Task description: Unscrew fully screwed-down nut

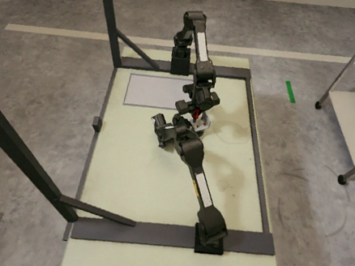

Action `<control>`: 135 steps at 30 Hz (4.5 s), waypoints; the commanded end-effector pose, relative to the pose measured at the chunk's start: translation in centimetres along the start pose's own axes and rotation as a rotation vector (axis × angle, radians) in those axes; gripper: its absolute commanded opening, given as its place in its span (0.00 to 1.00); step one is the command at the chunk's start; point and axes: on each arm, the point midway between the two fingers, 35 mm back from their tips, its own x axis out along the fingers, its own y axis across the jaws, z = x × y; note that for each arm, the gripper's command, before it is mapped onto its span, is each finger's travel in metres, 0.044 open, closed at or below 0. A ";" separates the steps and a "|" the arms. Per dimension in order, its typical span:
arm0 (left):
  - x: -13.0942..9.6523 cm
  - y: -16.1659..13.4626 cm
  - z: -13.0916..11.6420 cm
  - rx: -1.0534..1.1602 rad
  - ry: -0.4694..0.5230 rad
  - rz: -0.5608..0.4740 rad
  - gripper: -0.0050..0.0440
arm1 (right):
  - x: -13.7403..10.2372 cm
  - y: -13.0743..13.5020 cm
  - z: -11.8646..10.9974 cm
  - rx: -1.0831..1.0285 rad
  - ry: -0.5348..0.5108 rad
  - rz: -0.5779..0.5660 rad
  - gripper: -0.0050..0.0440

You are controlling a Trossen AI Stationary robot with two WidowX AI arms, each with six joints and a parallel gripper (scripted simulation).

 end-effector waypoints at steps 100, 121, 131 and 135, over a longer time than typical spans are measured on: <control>-0.2 -0.1 -0.3 -1.432 0.009 0.016 0.37 | -0.3 0.5 2.3 0.051 -0.005 0.007 0.60; -0.3 -0.1 -0.3 -2.007 0.005 0.019 0.37 | -0.3 0.5 2.3 0.051 -0.005 0.007 0.60; -0.3 -0.1 -0.3 -2.295 0.003 0.021 0.37 | -0.3 0.5 2.3 0.051 -0.005 0.007 0.60; -0.3 -0.1 -0.3 -2.459 0.001 0.022 0.37 | -0.3 0.5 2.3 0.051 -0.005 0.007 0.60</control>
